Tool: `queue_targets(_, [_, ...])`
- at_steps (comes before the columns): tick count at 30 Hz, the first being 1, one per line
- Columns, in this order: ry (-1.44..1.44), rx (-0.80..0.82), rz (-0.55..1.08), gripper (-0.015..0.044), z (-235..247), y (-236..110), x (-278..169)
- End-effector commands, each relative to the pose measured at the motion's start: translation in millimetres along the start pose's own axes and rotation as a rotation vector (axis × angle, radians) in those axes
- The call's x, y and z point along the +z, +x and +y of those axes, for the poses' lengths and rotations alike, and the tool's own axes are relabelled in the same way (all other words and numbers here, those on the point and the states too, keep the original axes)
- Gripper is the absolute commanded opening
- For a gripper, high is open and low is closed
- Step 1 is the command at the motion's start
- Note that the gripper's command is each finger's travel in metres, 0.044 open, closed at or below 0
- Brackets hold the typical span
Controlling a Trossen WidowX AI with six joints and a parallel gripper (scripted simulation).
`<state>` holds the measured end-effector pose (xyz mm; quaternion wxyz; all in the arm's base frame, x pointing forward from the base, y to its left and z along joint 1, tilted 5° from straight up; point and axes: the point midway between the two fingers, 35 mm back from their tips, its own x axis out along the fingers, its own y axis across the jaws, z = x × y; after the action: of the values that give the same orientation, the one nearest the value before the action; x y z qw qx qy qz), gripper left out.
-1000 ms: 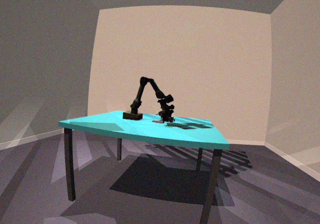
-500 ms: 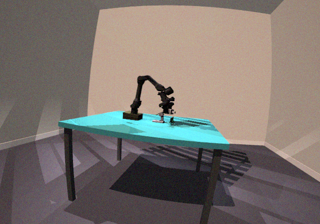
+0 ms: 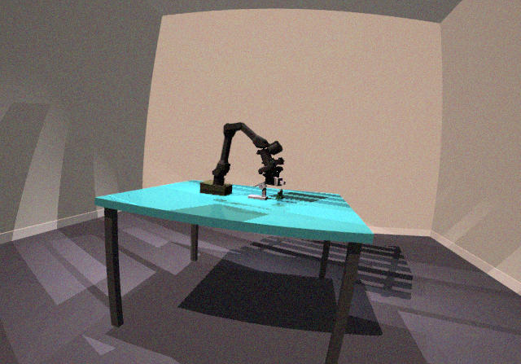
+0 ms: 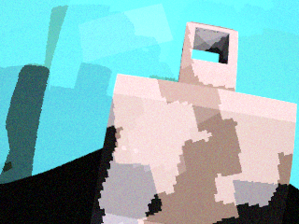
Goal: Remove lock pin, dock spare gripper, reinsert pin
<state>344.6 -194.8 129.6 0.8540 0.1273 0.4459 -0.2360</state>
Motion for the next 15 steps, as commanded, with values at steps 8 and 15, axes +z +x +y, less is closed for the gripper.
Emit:
queue_targets(8, [0.041,0.066,0.078,0.0000,3.6,-2.1,-18.6])
queue_targets(15, [0.096,0.131,0.162,0.0000,5.6,-5.7,-38.3])
